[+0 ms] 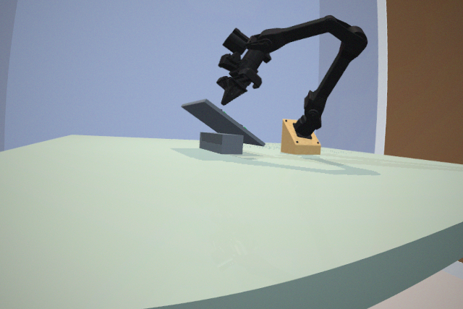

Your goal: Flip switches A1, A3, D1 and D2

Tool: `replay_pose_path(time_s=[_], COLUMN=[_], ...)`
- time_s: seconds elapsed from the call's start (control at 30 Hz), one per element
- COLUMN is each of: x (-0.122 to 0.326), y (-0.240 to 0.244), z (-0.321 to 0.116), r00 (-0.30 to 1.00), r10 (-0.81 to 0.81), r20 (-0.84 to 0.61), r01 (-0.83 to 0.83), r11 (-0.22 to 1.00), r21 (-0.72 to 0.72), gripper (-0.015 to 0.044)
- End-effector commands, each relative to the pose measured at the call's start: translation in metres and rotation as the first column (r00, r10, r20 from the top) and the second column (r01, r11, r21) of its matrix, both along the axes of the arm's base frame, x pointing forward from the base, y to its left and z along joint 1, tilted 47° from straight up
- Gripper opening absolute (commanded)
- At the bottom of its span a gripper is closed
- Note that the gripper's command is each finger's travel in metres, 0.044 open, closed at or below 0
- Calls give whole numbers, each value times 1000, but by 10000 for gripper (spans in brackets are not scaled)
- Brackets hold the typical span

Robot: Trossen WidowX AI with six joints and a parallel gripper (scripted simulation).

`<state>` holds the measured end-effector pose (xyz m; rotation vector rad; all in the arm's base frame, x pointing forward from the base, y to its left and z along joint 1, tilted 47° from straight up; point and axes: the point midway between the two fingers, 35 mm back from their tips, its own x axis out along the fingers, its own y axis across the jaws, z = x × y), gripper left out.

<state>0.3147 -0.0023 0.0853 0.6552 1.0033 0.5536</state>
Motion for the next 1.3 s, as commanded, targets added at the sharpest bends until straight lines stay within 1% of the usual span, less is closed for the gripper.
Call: replay_pose_path(time_s=[0.0,0.23,1.27], x=[1,6,7], y=[2,9,10], z=[-3,-8,-10], r00=[1000,1000,1000], r10=[-5,-5,-5], r20=[-3,-3,-3], r01=[5,5,5], r11=[1000,1000,1000], r21=[-1,-1,0], gripper=[0,0,0])
